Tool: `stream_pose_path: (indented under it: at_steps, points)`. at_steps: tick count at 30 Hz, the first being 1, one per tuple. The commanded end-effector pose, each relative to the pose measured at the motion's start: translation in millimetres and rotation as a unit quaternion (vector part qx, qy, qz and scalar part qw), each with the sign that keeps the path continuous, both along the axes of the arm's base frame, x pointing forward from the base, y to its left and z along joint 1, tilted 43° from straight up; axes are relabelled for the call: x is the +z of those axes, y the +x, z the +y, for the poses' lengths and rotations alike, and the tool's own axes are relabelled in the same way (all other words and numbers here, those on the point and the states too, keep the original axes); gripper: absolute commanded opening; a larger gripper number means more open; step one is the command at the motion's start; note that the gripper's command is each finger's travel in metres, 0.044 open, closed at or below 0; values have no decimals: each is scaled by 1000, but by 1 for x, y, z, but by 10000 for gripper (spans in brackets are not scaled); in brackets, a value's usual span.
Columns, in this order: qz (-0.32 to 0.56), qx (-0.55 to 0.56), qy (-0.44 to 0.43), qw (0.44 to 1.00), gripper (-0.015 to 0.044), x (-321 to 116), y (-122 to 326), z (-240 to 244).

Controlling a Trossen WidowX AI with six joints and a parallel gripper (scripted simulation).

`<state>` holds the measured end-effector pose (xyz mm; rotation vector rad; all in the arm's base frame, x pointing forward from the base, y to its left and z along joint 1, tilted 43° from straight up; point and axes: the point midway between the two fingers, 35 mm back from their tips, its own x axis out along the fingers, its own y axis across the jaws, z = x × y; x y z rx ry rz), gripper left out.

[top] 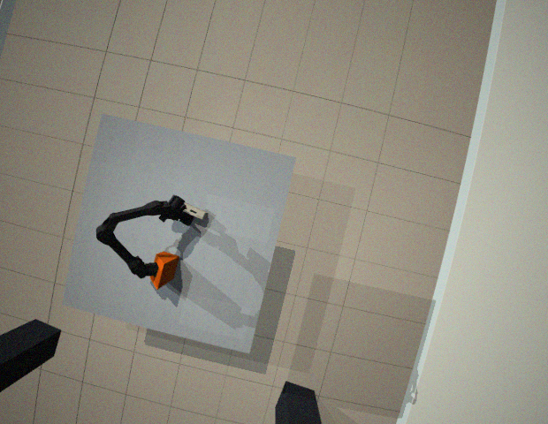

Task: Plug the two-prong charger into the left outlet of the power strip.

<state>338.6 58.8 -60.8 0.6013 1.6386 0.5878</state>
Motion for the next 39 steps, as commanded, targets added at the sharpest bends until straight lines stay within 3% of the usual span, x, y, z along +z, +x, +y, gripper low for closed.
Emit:
stream_pose_path:
  at_steps: [1,39]
  points:
    - [-13,0,0,1000,0,0,10,1]
    - [-14,0,0,1000,0,-1,16,2]
